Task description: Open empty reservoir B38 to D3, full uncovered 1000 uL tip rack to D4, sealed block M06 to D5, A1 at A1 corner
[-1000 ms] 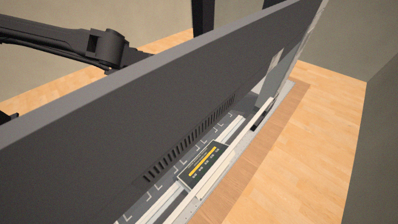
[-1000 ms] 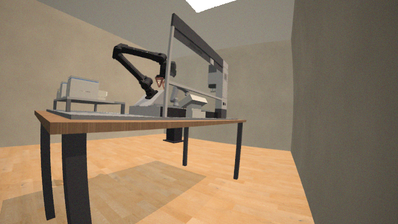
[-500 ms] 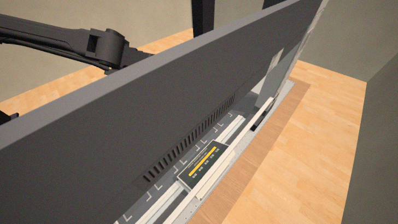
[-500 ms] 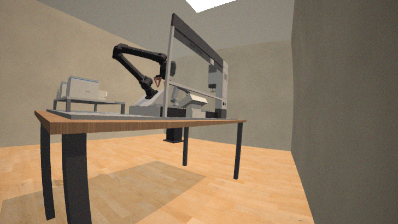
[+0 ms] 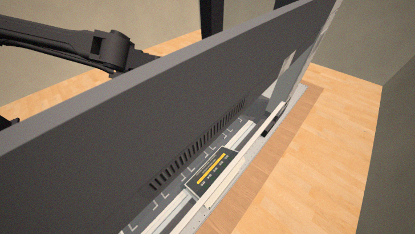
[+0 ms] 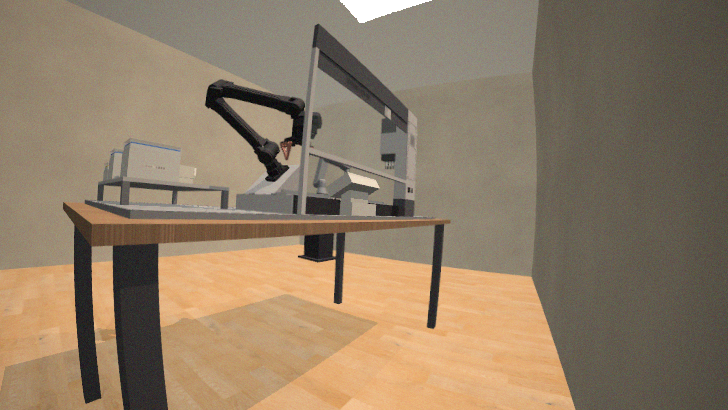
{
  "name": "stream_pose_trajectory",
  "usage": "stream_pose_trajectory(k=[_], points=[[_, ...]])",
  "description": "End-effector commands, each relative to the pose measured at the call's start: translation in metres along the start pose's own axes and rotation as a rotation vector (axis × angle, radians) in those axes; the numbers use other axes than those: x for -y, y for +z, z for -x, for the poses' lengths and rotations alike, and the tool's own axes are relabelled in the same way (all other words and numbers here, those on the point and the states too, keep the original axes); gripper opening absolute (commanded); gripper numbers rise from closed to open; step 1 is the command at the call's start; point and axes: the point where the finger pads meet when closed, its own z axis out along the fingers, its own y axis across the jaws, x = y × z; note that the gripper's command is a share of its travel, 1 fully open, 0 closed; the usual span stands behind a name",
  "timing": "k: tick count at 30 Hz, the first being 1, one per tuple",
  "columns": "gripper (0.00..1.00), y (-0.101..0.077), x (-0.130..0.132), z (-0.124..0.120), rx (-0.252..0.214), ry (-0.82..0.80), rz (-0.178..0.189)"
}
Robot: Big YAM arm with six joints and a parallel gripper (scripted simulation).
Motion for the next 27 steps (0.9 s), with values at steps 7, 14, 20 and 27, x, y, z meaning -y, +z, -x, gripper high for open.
stream_pose_trajectory(k=[7,14,20,27], points=[[1.0,-0.0088,0.0004,0.0035,0.02,0.198,0.01],[1.0,-0.0087,0.0005,0.0034,0.019,0.338,0.011],[1.0,-0.0087,0.0005,0.0034,0.019,0.418,0.012],[1.0,-0.0086,0.0005,0.0034,0.018,0.558,0.013]])
